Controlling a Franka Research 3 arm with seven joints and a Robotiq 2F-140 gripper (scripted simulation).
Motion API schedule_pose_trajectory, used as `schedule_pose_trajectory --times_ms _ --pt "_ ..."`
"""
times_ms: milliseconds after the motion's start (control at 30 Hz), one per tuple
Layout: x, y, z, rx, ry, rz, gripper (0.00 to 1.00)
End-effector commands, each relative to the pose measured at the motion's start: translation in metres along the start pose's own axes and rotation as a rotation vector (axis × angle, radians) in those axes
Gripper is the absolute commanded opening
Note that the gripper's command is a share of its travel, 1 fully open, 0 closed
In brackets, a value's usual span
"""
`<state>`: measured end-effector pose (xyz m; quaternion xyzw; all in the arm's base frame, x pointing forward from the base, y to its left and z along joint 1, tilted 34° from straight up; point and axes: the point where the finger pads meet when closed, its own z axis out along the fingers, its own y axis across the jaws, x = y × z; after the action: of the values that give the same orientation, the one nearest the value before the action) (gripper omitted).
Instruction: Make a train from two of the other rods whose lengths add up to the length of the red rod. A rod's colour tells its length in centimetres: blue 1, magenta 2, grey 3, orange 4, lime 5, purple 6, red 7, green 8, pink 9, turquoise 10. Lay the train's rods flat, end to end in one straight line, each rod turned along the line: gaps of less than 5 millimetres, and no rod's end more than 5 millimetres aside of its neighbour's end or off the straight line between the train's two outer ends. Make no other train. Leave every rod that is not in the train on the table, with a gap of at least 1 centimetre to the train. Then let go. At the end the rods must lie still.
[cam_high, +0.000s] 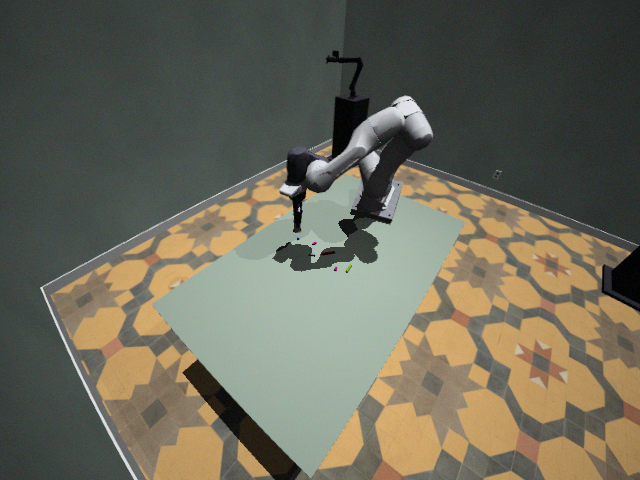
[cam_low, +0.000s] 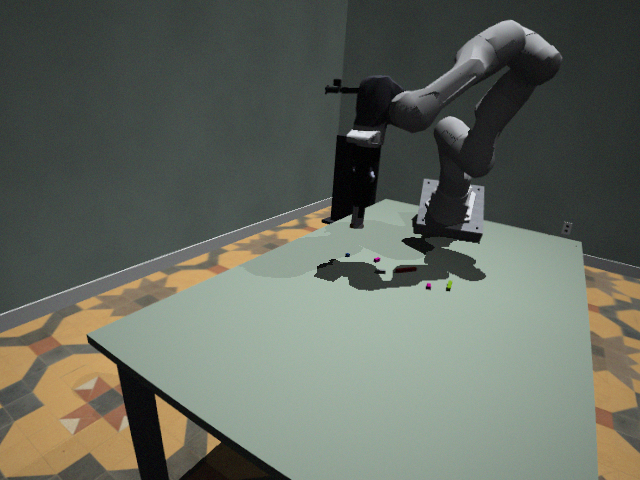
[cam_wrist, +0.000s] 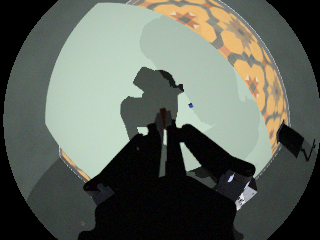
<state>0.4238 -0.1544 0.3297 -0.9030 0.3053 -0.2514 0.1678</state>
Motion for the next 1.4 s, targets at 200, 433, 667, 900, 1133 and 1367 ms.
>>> schedule_pose_trajectory --times_ms 200,433,667,900,1133,1367 --pt "-0.003 -0.005 -0.001 -0.003 -0.008 0.265 0.03" --pt "-0.004 -0.007 -0.002 -0.003 -0.007 0.385 0.03" --pt "-0.004 -0.008 -0.003 -0.004 -0.006 0.470 0.03" --pt "-0.005 -0.010 -0.003 -0.004 -0.006 0.617 0.03" --pt "-0.006 -0.012 -0.004 -0.005 -0.005 0.736 0.03" --pt "-0.006 -0.014 -0.004 -0.005 -0.004 0.848 0.03"
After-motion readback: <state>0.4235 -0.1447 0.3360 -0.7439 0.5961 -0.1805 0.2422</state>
